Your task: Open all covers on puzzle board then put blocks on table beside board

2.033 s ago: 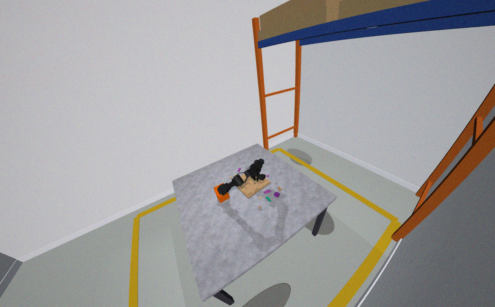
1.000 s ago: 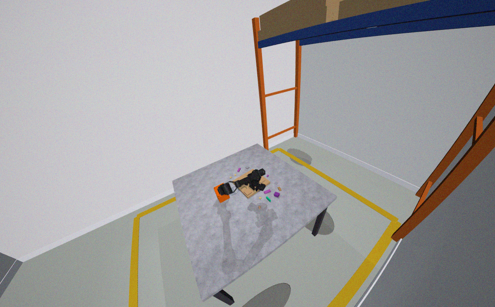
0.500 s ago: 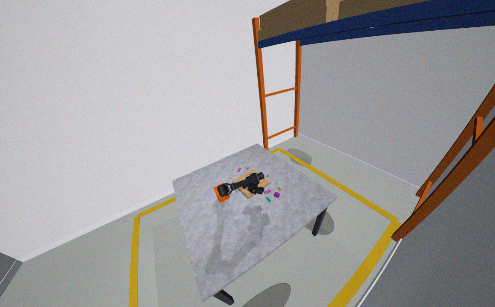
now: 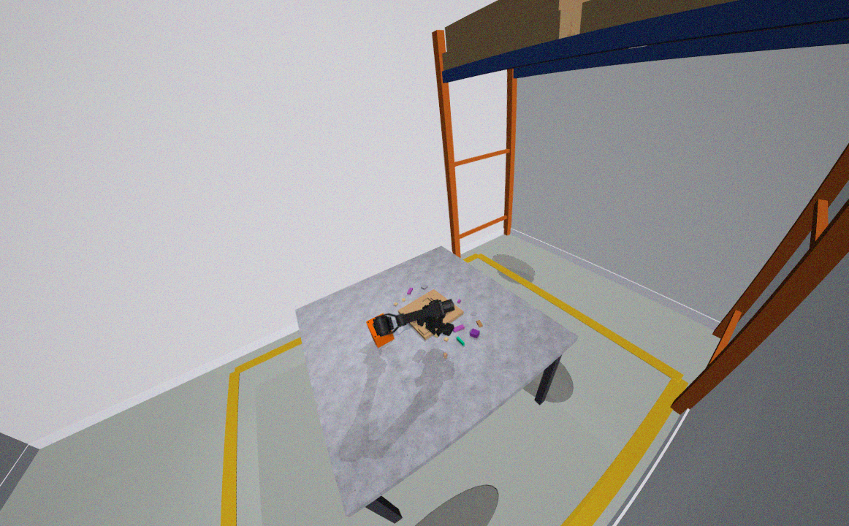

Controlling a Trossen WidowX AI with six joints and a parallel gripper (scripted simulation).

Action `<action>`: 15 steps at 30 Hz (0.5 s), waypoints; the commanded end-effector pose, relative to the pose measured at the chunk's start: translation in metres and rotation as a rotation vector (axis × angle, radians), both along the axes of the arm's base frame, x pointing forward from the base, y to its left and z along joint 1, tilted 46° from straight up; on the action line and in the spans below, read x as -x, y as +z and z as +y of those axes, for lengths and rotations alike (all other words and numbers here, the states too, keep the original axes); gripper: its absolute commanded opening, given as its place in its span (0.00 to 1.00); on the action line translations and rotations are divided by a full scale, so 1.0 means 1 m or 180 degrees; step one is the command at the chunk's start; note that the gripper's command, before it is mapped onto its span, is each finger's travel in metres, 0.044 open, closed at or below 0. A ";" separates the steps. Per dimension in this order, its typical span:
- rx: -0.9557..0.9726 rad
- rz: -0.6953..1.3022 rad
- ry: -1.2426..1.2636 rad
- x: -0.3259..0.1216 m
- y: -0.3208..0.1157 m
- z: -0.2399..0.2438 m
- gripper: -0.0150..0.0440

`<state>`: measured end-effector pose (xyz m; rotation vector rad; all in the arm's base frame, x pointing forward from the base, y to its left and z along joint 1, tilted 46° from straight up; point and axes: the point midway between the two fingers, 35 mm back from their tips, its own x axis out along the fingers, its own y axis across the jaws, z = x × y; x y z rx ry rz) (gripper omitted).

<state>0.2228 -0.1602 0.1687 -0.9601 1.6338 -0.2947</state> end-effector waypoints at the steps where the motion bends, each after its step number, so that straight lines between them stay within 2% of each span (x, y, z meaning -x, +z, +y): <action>1: -0.0022 0.0035 0.0002 0.001 -0.008 -0.005 0.39; 15: -0.0024 0.0032 0.0002 0.000 -0.024 -0.021 0.39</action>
